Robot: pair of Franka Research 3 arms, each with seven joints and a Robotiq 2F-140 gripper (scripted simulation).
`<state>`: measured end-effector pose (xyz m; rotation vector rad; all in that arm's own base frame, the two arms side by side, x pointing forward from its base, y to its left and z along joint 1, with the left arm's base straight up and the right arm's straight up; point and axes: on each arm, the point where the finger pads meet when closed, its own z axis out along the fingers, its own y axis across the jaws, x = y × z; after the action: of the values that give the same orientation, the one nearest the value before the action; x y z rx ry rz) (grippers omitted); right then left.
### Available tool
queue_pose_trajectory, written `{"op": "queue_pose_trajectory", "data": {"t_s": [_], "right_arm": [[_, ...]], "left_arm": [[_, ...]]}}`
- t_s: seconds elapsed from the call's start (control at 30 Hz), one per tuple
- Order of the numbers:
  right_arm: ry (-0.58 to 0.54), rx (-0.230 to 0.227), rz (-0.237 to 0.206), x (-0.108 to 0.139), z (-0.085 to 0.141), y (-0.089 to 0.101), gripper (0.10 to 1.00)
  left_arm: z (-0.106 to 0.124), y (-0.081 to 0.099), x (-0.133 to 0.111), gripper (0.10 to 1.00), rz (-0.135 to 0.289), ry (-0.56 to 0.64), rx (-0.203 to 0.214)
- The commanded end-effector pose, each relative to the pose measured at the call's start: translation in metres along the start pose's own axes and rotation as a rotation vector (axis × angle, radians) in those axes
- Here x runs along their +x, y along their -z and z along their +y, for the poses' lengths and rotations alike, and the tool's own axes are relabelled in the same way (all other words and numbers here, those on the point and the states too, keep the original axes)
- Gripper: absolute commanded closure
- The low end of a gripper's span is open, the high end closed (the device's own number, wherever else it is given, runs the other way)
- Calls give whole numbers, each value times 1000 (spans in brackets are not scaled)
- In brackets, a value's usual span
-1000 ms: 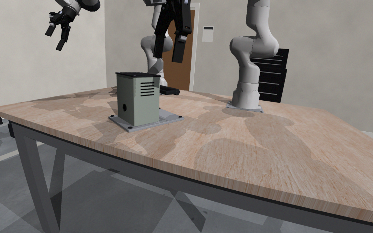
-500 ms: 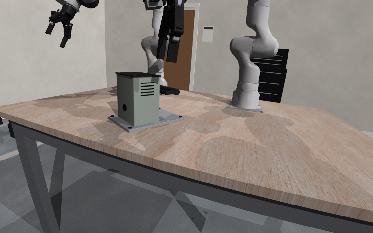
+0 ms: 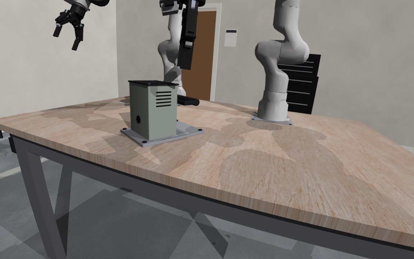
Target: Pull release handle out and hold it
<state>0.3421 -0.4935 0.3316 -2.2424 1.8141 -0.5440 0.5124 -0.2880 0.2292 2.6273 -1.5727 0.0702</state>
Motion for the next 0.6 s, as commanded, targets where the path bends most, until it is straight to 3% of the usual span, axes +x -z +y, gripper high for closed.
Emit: {"op": "queue_pose_trajectory", "data": {"t_s": [0.0, 0.1, 0.57], "right_arm": [[-92, -32, -21, -1, 15, 5, 98], [-103, -37, -21, 1, 19, 8, 98], [-275, -120, -10, 22, 79, 47, 98]], "left_arm": [[5, 1, 1, 98, 3, -100, 4], [6, 0, 1, 98, 2, -110, 5], [30, -3, -1, 98, -13, -274, 5]]}}
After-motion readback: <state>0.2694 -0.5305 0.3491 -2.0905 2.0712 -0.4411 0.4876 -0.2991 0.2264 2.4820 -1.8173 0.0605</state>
